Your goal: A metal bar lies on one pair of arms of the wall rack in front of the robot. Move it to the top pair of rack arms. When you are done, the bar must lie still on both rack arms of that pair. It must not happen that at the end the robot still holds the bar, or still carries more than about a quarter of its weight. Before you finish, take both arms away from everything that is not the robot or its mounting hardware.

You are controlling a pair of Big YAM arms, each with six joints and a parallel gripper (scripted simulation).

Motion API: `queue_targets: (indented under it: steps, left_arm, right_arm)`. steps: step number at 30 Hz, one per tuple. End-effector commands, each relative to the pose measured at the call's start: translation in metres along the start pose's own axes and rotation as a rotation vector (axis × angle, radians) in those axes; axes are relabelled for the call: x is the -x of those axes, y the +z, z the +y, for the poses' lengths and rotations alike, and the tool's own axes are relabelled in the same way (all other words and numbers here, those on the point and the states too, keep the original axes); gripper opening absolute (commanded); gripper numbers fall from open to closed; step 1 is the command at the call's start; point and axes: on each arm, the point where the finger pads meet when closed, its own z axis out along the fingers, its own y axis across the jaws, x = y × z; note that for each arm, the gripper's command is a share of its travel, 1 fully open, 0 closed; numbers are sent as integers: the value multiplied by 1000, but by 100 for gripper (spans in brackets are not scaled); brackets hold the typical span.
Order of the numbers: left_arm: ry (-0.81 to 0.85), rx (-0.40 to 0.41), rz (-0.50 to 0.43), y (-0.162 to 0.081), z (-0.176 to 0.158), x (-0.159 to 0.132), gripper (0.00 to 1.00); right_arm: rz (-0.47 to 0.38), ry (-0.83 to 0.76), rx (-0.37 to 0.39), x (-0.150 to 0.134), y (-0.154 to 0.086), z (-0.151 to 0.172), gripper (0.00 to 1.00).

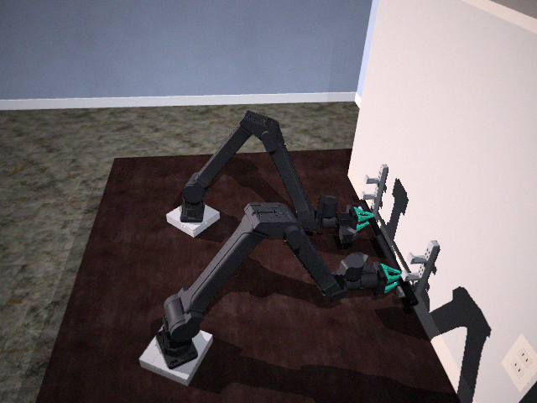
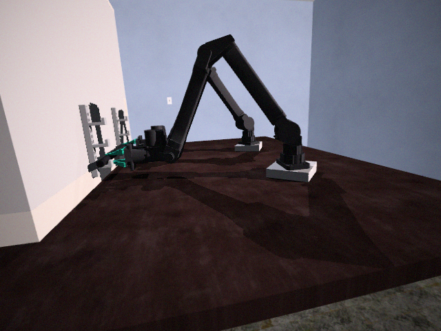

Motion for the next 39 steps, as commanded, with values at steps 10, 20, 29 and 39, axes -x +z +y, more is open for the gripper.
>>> queue_targets:
  steps: [10, 20, 29, 39]
  left_arm:
    - [-13, 9, 5, -3, 6, -2, 0]
    - [-13, 9, 5, 0, 6, -3, 0]
    - [-13, 9, 5, 2, 6, -4, 0]
    - [-13, 9, 5, 6, 6, -5, 0]
  right_arm:
    - [12, 1, -3, -4, -5, -2, 0]
    - [12, 1, -3, -3, -3, -2, 0]
    - [12, 1, -3, -3, -2, -2, 0]
    - [12, 1, -3, -2, 0, -2, 0]
